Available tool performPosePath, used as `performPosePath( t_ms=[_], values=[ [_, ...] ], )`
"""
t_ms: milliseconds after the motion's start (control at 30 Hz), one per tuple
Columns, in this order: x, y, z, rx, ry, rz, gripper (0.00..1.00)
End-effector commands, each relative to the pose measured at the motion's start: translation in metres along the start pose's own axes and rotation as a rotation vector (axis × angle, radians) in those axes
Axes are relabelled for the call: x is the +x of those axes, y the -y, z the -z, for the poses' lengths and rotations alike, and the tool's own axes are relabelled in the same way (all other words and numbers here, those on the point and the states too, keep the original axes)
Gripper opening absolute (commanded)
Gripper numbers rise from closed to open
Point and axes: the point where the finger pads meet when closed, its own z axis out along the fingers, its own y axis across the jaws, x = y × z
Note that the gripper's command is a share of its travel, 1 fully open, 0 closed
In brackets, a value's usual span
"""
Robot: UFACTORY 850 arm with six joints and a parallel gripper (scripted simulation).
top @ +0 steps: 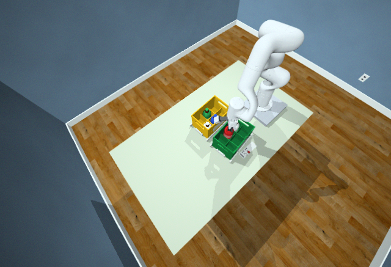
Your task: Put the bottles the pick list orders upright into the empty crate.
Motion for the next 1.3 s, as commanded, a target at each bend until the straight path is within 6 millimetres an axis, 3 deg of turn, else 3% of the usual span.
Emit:
performPosePath(
  t_ms=[0, 333, 1267],
  values=[
    [0.001, 0.001, -0.001, 0.002, -0.002, 0.0, 0.0],
    [0.001, 0.001, -0.011, 0.002, -0.002, 0.0, 0.0],
    [0.001, 0.001, -0.011, 0.002, -0.002, 0.0, 0.0]
  ],
)
